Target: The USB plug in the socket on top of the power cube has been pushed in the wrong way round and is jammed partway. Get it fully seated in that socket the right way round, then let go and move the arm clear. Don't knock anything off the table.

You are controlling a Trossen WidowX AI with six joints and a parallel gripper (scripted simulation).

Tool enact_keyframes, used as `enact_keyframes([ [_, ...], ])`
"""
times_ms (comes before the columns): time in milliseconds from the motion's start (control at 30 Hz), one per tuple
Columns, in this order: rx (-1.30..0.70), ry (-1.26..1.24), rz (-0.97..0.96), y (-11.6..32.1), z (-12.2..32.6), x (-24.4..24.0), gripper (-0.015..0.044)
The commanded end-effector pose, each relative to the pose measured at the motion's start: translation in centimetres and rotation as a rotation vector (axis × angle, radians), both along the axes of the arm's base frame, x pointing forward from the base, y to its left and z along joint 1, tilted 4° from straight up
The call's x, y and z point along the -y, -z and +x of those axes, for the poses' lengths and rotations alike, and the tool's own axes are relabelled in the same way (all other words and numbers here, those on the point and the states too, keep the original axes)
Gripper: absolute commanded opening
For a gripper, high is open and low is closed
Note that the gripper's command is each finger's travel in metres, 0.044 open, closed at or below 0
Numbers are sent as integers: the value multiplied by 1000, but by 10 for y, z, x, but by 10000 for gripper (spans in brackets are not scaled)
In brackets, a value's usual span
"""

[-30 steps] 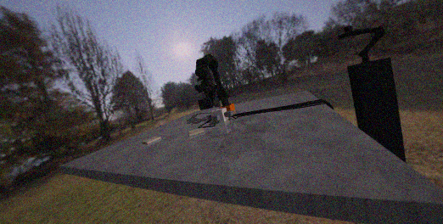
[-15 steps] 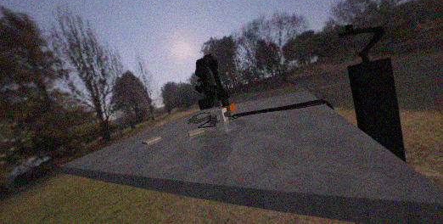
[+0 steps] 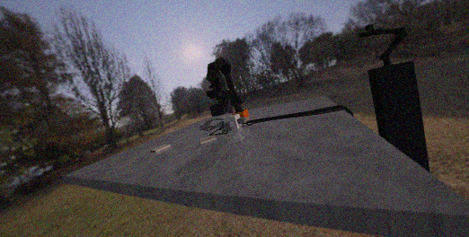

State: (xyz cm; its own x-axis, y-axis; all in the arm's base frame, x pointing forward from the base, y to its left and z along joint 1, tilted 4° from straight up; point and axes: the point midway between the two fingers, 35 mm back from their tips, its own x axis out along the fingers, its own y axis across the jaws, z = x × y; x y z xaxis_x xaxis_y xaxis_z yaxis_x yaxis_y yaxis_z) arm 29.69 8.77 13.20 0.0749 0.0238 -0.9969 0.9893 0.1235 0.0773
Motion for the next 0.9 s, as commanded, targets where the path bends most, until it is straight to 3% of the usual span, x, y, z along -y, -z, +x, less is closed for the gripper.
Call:
enact_keyframes([
  [0, 0, -5, 8, 1, 0, -1, 0],
  [867, -2, -4, 28, 4, 1, -2, 0],
])
